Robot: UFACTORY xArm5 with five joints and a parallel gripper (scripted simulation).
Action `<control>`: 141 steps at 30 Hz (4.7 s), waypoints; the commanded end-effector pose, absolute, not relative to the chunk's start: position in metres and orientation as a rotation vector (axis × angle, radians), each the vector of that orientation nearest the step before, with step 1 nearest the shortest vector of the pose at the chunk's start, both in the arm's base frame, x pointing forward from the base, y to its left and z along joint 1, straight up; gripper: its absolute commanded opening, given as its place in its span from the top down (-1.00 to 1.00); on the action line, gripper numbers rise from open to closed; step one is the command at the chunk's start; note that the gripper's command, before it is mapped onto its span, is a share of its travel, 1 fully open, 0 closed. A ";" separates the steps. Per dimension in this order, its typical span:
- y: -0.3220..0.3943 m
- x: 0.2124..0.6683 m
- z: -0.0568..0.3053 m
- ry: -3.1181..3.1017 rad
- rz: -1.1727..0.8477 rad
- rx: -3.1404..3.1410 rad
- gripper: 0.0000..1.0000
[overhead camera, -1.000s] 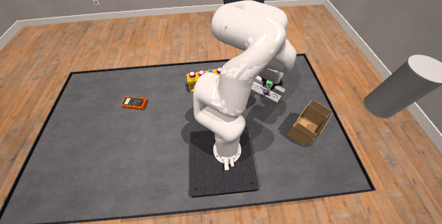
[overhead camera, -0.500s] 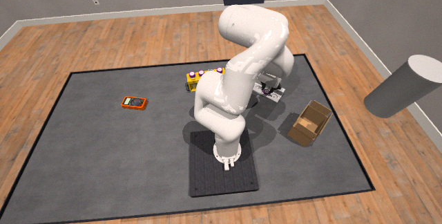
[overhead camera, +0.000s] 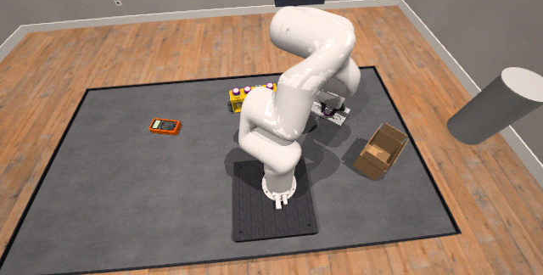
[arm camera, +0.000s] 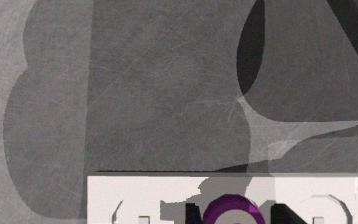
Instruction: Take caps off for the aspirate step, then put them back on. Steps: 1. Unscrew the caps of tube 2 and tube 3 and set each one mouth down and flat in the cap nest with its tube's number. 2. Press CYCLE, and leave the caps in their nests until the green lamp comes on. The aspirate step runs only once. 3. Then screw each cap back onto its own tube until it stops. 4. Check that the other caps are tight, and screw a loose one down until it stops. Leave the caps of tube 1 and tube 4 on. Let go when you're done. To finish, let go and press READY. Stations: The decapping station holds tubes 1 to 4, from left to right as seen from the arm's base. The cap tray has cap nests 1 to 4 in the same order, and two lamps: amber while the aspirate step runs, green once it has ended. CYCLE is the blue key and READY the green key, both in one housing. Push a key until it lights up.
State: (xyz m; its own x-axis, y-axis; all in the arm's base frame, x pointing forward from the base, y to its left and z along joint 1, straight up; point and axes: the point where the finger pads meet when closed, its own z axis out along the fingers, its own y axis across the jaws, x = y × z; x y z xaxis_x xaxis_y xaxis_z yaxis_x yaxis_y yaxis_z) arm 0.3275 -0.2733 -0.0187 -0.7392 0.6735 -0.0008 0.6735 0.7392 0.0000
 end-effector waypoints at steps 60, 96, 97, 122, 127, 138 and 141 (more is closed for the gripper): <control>-0.236 0.341 0.120 2.691 0.012 1.610 1.00; 0.009 0.423 0.122 2.687 0.016 1.618 1.00; 0.009 0.423 0.122 2.687 0.016 1.618 1.00; 0.040 0.433 0.097 2.687 0.016 1.618 1.00; 0.040 0.433 0.097 2.687 0.016 1.618 1.00; 0.040 0.433 0.093 2.687 0.016 1.618 1.00; 0.040 0.433 0.092 2.687 0.016 1.618 1.00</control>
State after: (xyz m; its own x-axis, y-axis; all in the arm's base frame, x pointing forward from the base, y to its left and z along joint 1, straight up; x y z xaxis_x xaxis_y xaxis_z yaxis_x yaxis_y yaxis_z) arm 0.4319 0.0403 0.0910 -0.4678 0.8838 -0.0023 0.8838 0.4678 0.0056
